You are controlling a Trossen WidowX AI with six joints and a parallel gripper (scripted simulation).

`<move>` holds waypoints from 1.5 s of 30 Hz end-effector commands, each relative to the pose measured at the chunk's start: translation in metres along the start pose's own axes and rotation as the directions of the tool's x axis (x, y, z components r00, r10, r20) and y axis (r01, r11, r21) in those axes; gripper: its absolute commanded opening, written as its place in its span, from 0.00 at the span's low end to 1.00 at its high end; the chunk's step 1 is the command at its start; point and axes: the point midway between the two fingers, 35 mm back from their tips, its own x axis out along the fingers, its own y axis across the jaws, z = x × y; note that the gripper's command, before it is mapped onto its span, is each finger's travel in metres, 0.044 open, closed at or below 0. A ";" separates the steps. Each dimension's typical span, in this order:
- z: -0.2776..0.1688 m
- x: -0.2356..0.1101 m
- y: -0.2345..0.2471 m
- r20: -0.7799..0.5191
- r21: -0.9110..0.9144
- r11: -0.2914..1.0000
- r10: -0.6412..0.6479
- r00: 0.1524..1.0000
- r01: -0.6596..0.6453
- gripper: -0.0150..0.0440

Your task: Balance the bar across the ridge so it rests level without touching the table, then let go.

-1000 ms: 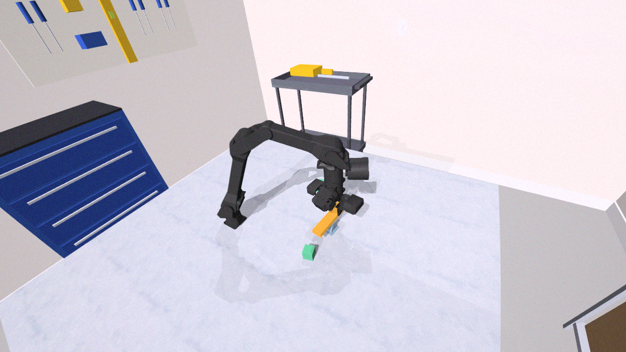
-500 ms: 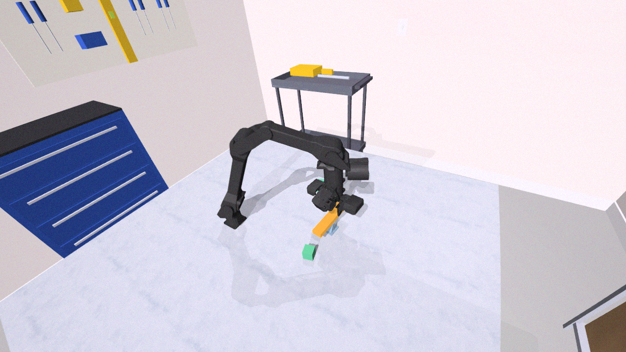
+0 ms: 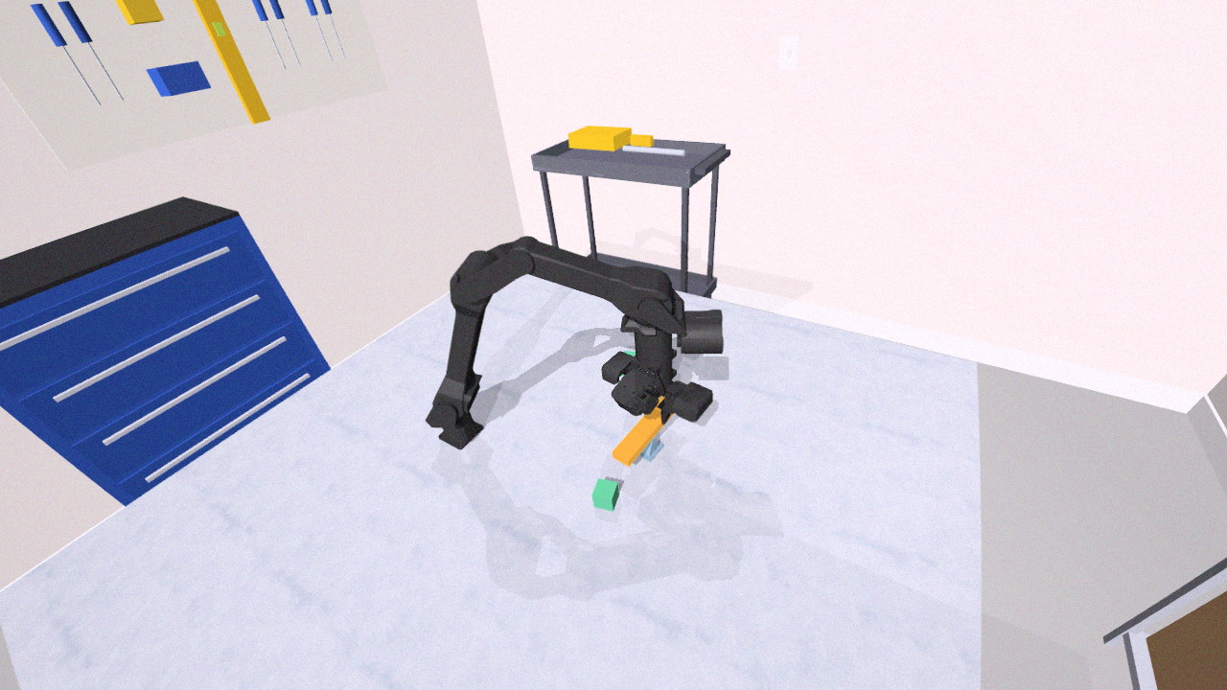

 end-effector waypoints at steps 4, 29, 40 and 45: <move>0.001 0.001 0.000 0.003 0.001 1.000 0.000 1.000 0.000 0.25; 0.001 0.004 0.000 0.003 0.001 1.000 0.000 1.000 0.000 0.25; 0.001 0.004 0.000 0.003 0.001 1.000 0.000 1.000 0.000 0.25; 0.001 0.005 0.000 0.003 0.001 1.000 0.000 1.000 0.000 0.25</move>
